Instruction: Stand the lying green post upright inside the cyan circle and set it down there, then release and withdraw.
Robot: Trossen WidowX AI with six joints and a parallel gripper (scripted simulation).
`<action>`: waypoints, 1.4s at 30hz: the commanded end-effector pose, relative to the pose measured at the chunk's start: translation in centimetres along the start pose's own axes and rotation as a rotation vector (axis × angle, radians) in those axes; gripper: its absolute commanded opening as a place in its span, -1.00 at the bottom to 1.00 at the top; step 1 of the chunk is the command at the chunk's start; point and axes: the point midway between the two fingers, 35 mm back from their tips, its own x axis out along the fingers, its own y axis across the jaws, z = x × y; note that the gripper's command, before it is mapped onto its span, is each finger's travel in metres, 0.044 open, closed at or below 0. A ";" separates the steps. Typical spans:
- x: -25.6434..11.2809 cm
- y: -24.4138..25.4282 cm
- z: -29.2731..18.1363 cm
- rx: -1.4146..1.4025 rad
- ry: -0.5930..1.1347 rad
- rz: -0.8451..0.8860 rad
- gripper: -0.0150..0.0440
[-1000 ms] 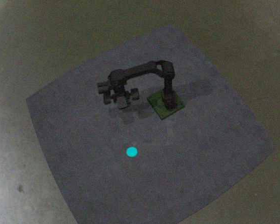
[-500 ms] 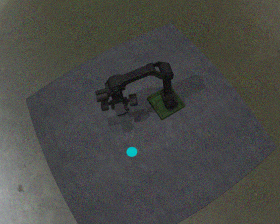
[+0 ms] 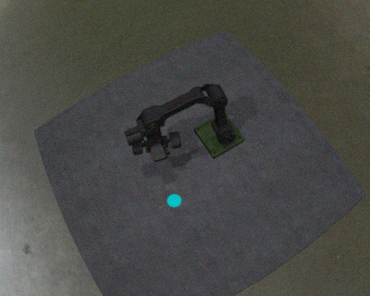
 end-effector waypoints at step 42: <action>-0.8 0.8 11.9 0.019 -0.010 0.025 -0.42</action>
